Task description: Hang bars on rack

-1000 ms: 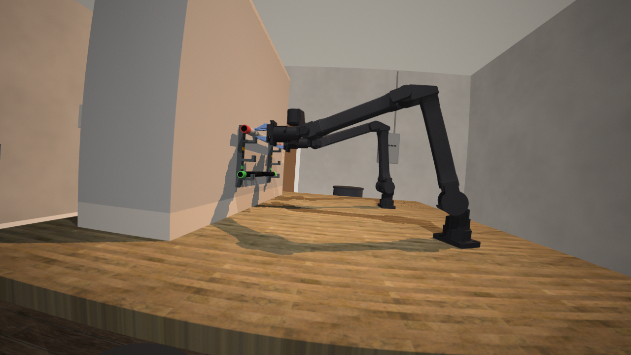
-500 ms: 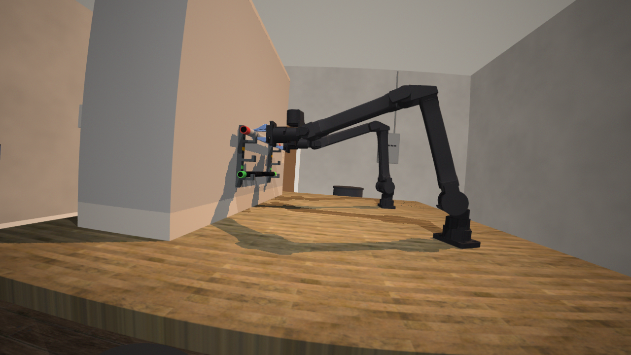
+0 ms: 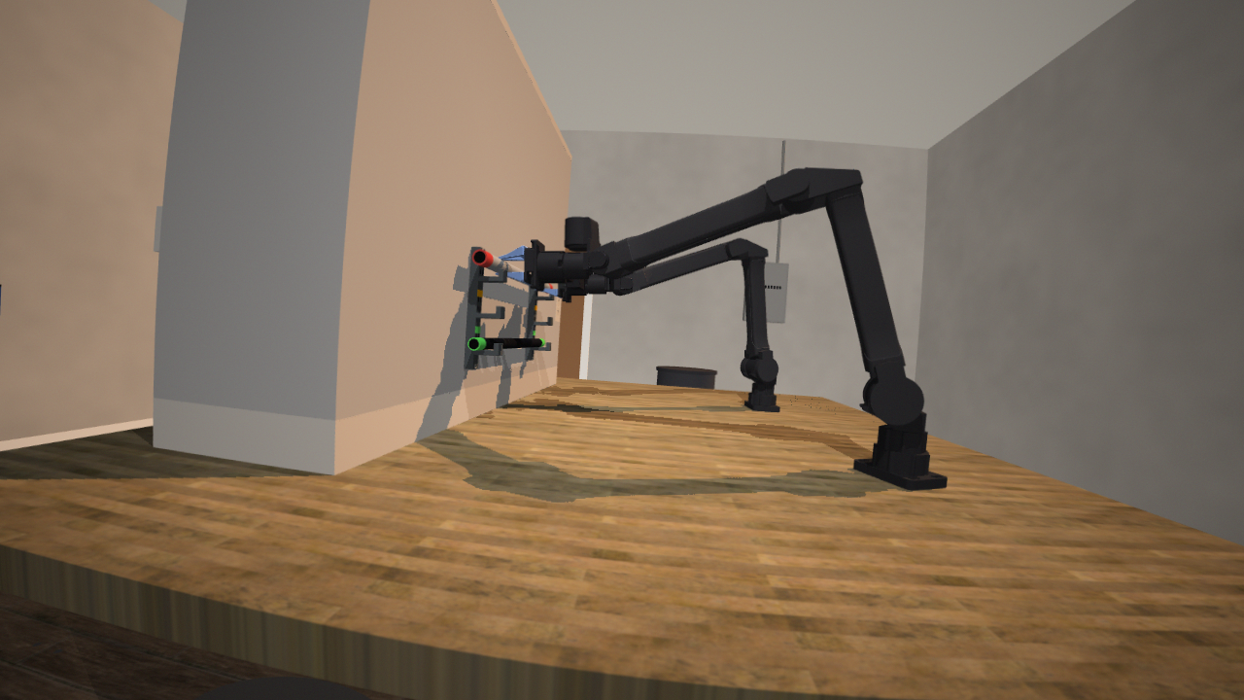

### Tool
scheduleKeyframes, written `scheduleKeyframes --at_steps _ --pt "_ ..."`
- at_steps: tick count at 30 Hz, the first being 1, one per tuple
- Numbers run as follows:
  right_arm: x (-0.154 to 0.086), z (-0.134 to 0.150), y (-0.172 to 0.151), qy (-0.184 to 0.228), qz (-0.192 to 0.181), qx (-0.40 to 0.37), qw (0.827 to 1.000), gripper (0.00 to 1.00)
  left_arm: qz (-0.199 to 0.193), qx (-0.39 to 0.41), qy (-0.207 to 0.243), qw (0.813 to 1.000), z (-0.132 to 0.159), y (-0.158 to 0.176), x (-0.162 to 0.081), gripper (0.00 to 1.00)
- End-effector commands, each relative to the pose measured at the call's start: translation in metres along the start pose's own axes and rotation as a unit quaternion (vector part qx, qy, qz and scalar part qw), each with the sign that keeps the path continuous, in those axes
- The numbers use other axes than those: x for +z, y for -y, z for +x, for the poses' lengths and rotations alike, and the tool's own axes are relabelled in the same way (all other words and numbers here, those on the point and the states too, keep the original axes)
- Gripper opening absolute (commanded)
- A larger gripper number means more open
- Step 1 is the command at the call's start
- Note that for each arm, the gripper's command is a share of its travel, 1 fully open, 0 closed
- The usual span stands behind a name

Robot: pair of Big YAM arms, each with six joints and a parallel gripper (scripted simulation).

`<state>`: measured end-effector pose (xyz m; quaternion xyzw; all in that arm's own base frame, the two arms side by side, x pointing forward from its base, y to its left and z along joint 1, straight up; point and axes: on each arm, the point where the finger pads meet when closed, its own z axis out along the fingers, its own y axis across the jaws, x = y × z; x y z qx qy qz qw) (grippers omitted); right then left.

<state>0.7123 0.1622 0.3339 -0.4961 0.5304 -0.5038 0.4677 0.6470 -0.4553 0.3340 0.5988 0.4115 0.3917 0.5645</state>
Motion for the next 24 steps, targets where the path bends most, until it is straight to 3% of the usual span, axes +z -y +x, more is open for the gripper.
scheduleKeyframes --at_steps 1,24 --pt "0.010 0.000 0.041 -0.002 0.042 0.017 0.999 0.00 -0.044 -0.020 -0.008 0.999 0.009 -0.042 0.009 0.00" --pt "0.008 0.000 0.025 -0.002 0.042 0.017 0.999 0.00 -0.044 -0.020 -0.008 0.999 0.009 -0.026 0.006 0.00"
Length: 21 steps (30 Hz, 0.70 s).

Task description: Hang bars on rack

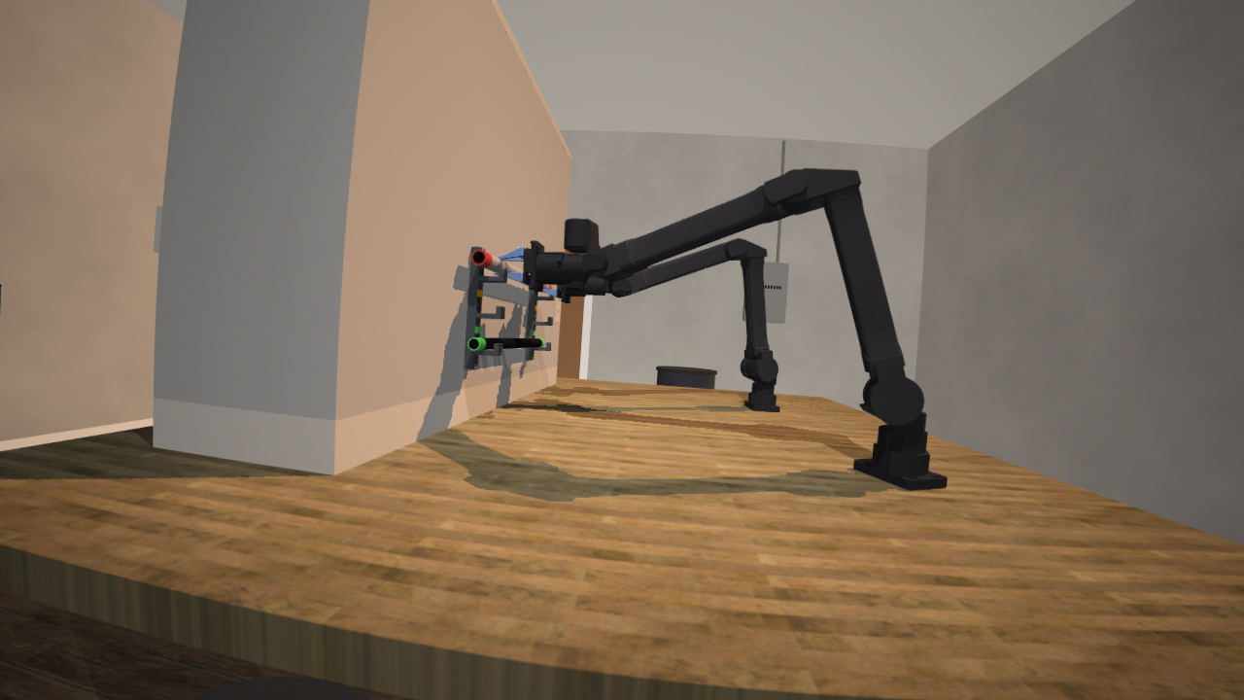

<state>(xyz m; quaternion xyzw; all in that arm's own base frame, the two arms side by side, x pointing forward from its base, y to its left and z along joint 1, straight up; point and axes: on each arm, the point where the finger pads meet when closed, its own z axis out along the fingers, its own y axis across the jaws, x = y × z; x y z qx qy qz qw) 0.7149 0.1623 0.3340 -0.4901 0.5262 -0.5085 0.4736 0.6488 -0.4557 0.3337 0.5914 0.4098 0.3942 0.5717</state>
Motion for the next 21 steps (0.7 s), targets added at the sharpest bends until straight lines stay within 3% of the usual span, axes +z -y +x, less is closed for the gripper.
scheduleKeyframes --at_steps 1,21 --pt "0.006 0.001 0.023 -0.002 0.031 0.015 0.999 0.00 -0.034 -0.017 -0.008 0.999 0.008 -0.026 0.005 0.00" --pt "0.002 0.001 0.005 -0.002 0.032 0.015 0.999 0.00 -0.034 -0.017 -0.008 0.999 0.008 -0.008 0.001 0.00"
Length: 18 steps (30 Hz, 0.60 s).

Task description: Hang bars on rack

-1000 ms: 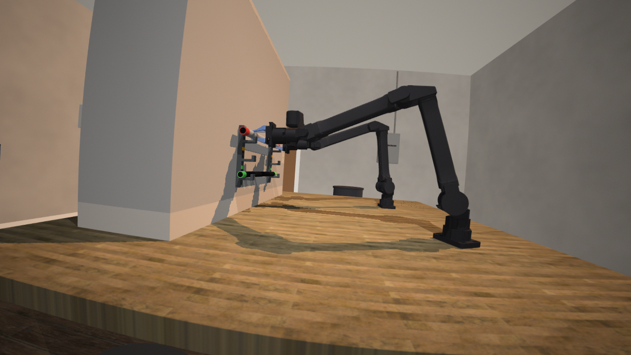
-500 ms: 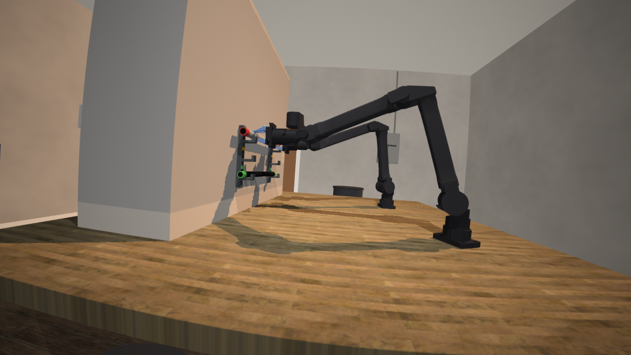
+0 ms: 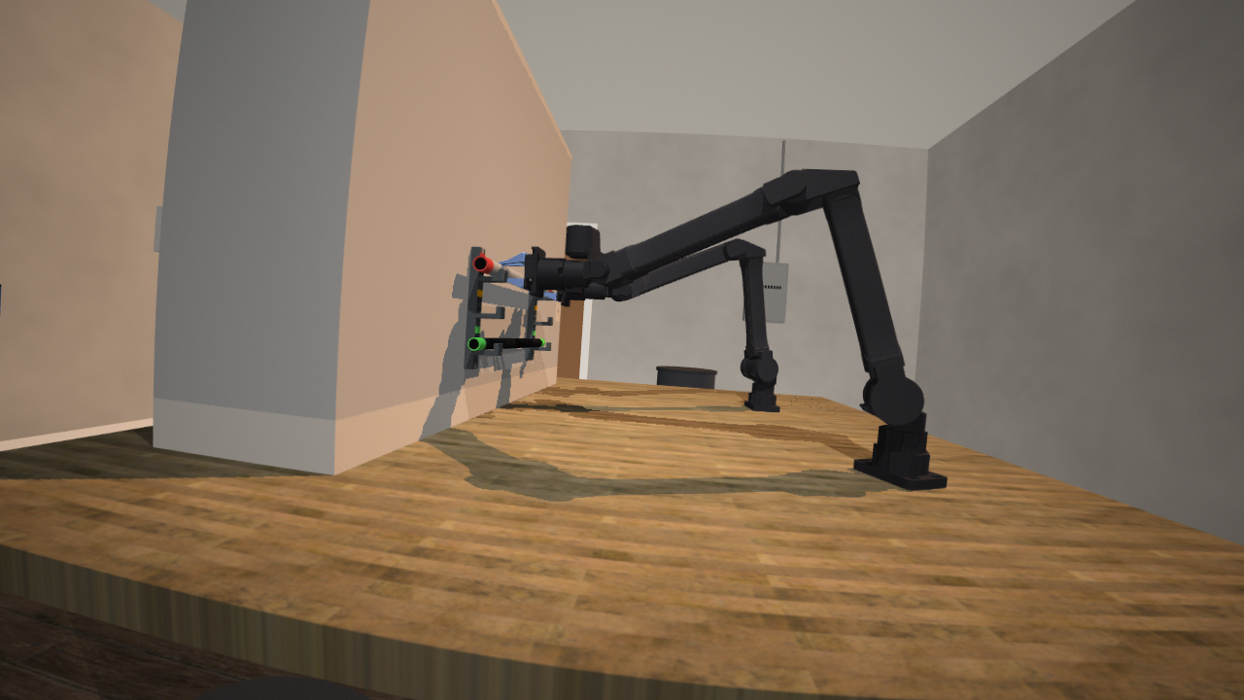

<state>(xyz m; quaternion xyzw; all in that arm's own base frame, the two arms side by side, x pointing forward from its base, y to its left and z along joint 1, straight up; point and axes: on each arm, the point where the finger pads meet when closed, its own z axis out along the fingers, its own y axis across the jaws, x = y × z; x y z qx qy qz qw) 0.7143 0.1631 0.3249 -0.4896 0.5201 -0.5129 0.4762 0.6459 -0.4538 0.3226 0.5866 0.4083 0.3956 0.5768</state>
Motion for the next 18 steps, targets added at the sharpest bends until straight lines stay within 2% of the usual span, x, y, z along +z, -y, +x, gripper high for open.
scheduleKeyframes --at_steps 1,18 --pt "0.0019 0.0017 0.0137 -0.004 0.025 0.018 1.000 0.00 -0.027 -0.014 -0.008 1.000 0.0072 -0.0188 0.0042 0.00" --pt "-0.0011 0.0016 0.0060 -0.004 0.025 0.019 1.000 0.00 -0.027 -0.014 -0.008 0.999 0.0072 -0.0125 0.0026 0.00"
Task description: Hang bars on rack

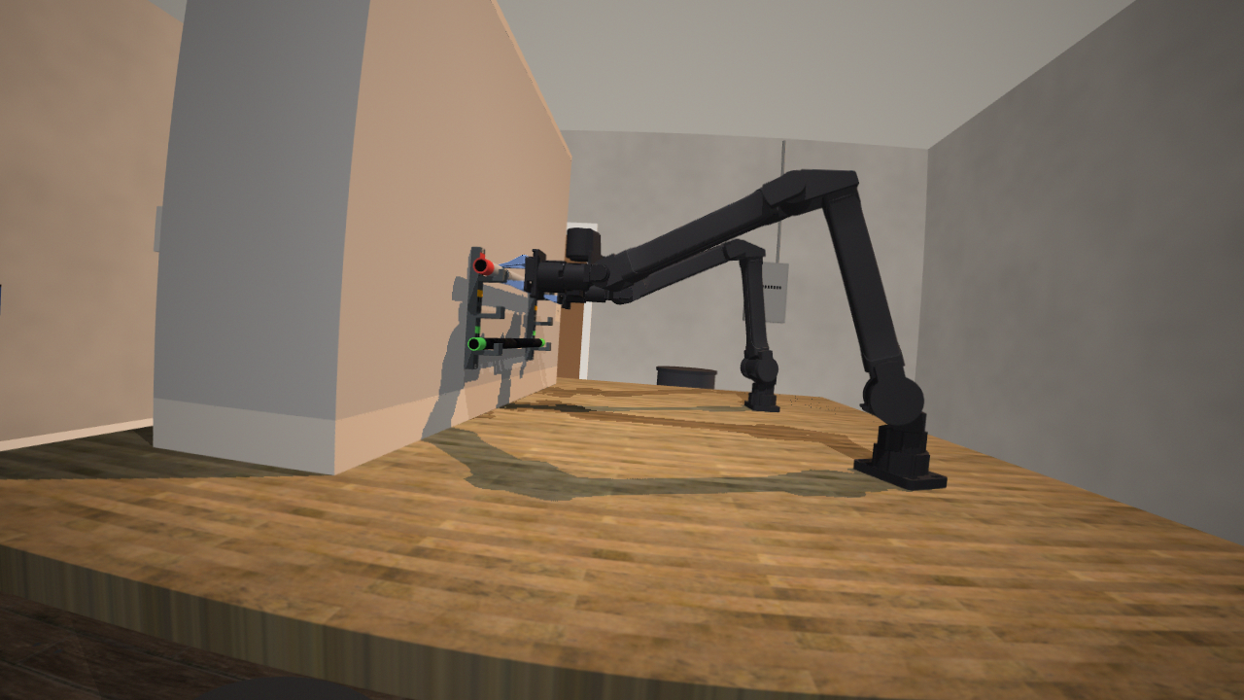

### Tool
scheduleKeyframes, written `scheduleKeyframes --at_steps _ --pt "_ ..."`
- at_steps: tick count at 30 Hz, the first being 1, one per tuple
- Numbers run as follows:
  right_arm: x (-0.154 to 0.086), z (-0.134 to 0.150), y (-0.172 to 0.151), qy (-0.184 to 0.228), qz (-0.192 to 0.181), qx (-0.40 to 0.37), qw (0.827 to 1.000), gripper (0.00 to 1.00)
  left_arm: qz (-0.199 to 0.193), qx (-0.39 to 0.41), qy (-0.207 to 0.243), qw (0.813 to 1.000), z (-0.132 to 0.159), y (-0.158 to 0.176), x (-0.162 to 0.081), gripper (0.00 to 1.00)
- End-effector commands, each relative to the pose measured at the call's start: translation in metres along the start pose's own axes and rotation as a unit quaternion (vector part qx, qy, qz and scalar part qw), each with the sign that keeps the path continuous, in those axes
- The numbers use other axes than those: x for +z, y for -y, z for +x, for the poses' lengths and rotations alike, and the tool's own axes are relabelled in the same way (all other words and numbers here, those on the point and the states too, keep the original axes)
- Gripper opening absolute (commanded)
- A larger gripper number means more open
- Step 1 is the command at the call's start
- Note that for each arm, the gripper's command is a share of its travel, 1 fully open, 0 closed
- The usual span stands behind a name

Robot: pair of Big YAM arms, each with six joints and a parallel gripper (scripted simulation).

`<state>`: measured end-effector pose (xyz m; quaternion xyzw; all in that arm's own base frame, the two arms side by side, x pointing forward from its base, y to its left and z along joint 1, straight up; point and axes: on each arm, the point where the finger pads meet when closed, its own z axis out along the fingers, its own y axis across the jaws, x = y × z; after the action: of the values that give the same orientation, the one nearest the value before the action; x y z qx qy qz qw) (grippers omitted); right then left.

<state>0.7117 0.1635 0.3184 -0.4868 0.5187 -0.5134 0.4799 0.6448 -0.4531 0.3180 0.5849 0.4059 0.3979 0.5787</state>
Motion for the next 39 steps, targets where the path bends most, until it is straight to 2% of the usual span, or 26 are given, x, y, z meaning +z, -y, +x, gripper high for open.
scheduleKeyframes --at_steps 1,39 --pt "0.0012 0.0019 0.0122 -0.005 0.021 0.016 1.000 0.00 -0.023 -0.015 -0.008 1.000 0.0069 -0.0169 0.0039 0.00" --pt "-0.0010 0.0019 0.0140 -0.005 0.021 0.016 1.000 0.00 -0.023 -0.016 -0.008 1.000 0.0069 -0.0168 0.0031 0.00"
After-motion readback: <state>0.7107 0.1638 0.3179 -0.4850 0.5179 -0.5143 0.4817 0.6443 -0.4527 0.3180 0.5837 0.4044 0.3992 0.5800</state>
